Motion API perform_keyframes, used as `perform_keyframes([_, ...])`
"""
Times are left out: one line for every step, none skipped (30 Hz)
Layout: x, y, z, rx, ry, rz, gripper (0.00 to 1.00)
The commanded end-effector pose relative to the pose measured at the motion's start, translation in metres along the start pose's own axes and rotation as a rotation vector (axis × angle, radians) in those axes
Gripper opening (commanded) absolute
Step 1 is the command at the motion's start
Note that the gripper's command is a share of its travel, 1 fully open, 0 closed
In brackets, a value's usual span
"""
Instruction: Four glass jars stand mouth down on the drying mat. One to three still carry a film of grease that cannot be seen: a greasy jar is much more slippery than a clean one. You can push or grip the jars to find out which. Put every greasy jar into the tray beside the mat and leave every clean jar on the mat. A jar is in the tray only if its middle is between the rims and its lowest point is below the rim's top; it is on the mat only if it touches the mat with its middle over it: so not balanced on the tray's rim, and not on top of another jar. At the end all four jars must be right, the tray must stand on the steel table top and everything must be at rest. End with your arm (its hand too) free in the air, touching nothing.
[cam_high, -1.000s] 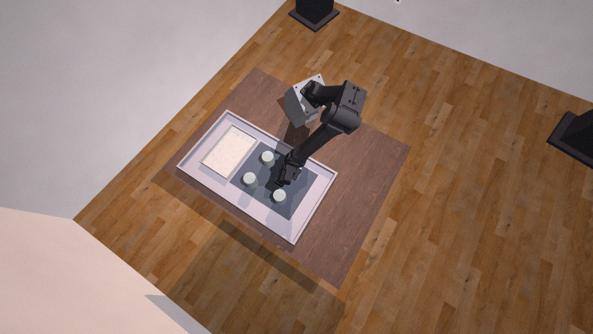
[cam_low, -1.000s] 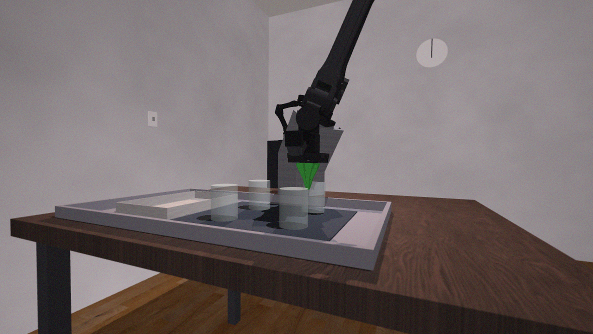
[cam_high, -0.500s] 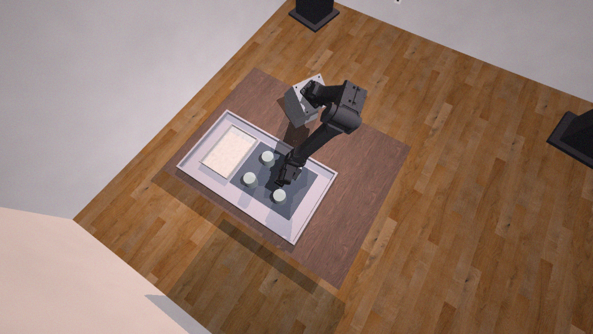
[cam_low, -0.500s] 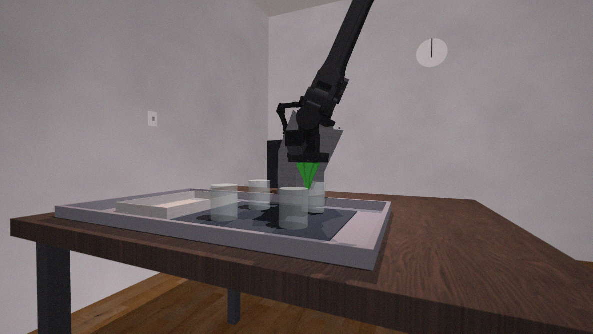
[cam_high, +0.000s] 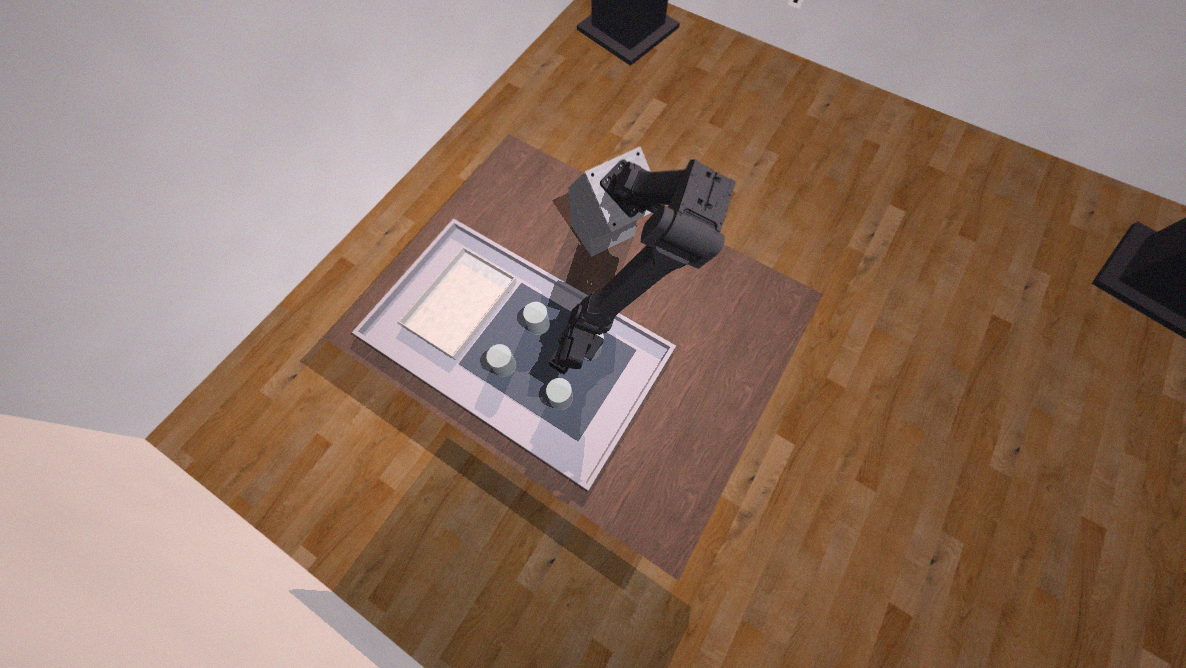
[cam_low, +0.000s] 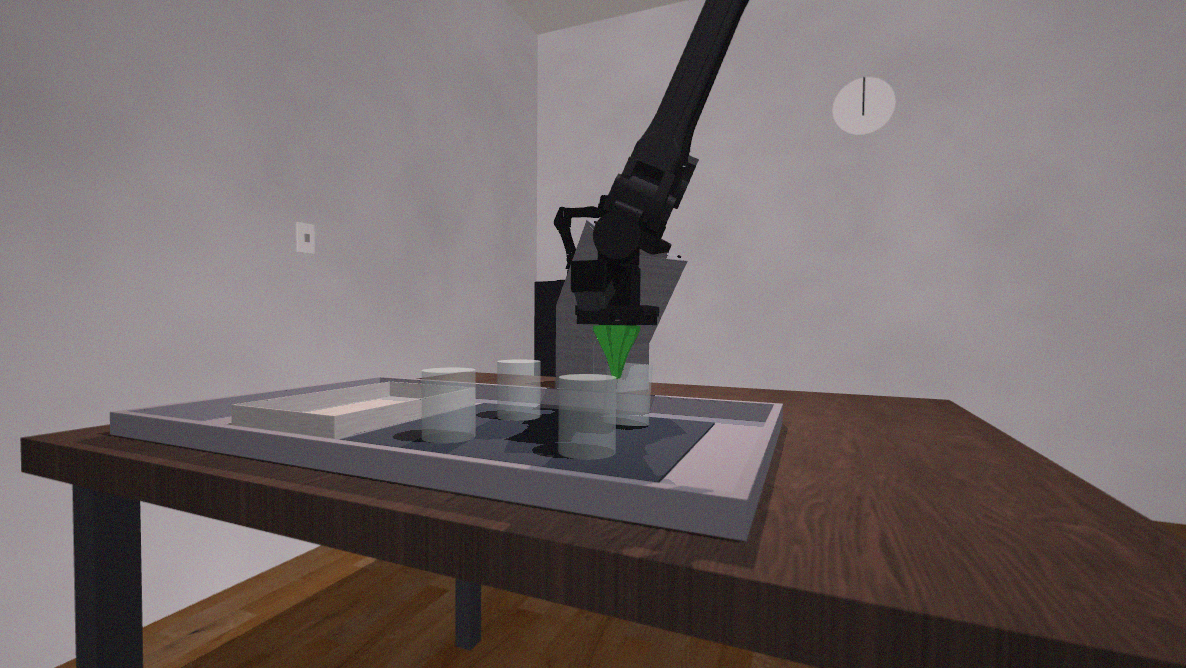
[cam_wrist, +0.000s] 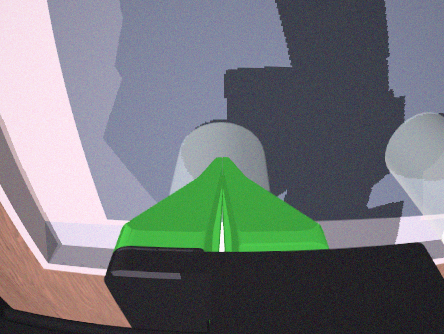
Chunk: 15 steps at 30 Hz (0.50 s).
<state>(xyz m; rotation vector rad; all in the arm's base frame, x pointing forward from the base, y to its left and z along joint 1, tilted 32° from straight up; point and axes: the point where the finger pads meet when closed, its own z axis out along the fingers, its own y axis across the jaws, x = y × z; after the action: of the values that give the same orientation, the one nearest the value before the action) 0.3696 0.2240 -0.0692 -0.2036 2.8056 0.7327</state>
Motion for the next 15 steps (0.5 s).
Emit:
perform_keyframes([0.011,0.004,0.001,-0.001,0.013,-0.001,0.00])
perform_keyframes([0.009,0.004,0.001,-0.001,0.013,-0.001,0.00])
perform_keyframes([0.009,0.004,0.001,-0.001,0.013,-0.001,0.00])
perform_keyframes([0.009,0.004,0.001,-0.001,0.013,-0.001,0.00])
perform_keyframes([0.006,0.004,0.001,-0.001,0.013,-0.001,0.00])
perform_keyframes([0.003,0.004,0.001,-0.001,0.013,-0.001,0.00])
perform_keyframes([0.001,0.004,0.001,-0.001,0.013,-0.001,0.00])
perform_keyframes([-0.002,0.004,0.001,-0.001,0.013,-0.001,0.00])
perform_keyframes([-0.004,0.004,0.001,-0.001,0.013,-0.001,0.00])
perform_keyframes([-0.007,0.004,0.001,-0.001,0.013,-0.001,0.00])
perform_keyframes([-0.009,0.004,0.001,-0.001,0.013,-0.001,0.00])
perform_keyframes([-0.012,0.004,0.001,-0.001,0.013,-0.001,0.00])
perform_keyframes([-0.015,0.004,0.001,-0.001,0.013,-0.001,0.00])
perform_keyframes([-0.017,0.004,0.001,-0.001,0.013,-0.001,0.00])
perform_keyframes([-0.020,0.004,0.001,-0.001,0.013,-0.001,0.00])
